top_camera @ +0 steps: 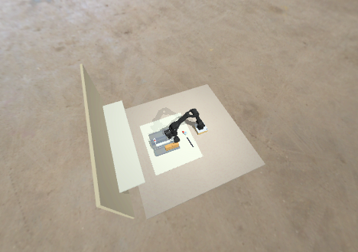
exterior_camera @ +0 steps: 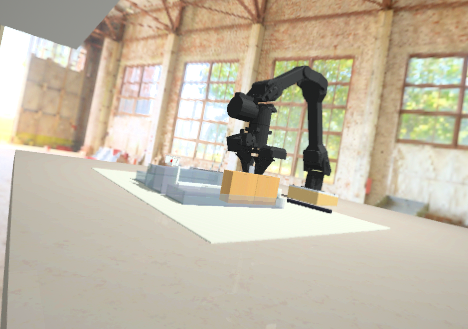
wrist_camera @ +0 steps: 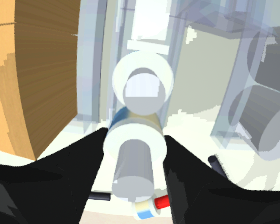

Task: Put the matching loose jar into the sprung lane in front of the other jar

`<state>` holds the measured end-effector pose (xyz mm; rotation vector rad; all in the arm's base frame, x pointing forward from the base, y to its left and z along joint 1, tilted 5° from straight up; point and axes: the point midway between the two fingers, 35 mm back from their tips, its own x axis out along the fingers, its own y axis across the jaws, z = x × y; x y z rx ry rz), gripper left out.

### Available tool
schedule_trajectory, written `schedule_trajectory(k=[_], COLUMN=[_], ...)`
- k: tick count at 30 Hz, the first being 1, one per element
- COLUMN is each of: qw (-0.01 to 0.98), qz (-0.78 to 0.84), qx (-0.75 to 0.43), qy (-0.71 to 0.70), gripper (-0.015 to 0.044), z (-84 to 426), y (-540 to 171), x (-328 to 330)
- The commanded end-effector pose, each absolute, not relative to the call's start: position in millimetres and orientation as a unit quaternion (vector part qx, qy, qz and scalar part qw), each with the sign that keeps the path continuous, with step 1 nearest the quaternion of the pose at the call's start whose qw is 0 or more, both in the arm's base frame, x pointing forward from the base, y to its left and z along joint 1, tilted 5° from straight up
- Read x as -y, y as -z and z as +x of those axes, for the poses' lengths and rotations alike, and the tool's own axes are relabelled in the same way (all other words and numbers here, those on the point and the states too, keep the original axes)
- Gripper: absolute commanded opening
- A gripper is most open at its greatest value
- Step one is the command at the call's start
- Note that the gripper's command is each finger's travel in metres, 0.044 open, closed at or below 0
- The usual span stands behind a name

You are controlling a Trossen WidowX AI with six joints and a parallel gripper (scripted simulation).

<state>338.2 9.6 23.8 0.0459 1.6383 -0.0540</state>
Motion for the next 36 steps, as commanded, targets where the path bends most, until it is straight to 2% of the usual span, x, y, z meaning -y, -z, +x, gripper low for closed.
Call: schedule_trajectory(k=[1,36], qw=[0.689,0.689], qz=[0.02,0.02], qx=[-0.724,-0.724], qy=[0.023,0.023], gripper=[0.0,0.0], z=[347.3,350.0], y=[-24.0,-26.8], x=[-9.4,-9.2])
